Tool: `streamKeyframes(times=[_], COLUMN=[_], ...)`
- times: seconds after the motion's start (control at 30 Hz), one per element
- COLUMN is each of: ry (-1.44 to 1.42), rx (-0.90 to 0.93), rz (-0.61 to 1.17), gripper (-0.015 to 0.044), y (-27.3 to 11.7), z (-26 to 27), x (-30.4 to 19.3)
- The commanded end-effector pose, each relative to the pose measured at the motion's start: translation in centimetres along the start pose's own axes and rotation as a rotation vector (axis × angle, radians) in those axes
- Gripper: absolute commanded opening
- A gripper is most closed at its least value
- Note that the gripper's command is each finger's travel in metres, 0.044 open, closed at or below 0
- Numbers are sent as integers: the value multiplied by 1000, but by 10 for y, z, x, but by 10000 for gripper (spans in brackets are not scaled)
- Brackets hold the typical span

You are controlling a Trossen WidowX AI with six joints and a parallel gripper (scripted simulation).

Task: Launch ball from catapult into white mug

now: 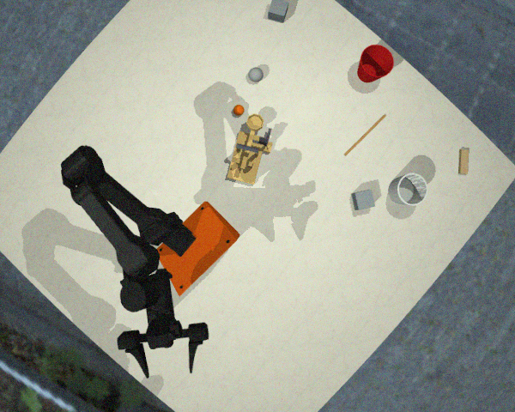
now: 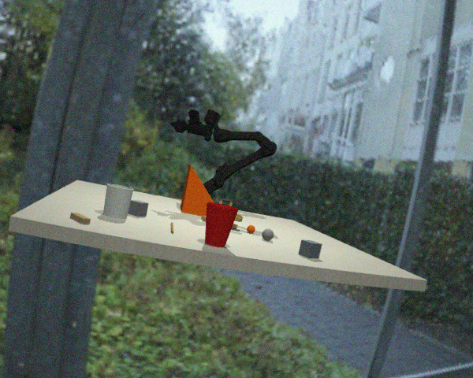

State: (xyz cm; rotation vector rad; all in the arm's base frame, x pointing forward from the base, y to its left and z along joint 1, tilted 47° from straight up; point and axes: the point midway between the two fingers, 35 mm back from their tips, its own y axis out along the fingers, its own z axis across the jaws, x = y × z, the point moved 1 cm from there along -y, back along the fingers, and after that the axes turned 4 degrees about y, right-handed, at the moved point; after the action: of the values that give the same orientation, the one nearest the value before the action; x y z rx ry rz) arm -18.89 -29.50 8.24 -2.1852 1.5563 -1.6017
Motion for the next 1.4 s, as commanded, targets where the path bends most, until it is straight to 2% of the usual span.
streamKeyframes(times=[0.0,0.6,1.37], ry=[-69,-485,-1021], rx=[98,536,1071], rz=[4,17,31], gripper=[440,440,440], y=[-4,-50,-160], z=[26,142,243], x=[3,0,-46])
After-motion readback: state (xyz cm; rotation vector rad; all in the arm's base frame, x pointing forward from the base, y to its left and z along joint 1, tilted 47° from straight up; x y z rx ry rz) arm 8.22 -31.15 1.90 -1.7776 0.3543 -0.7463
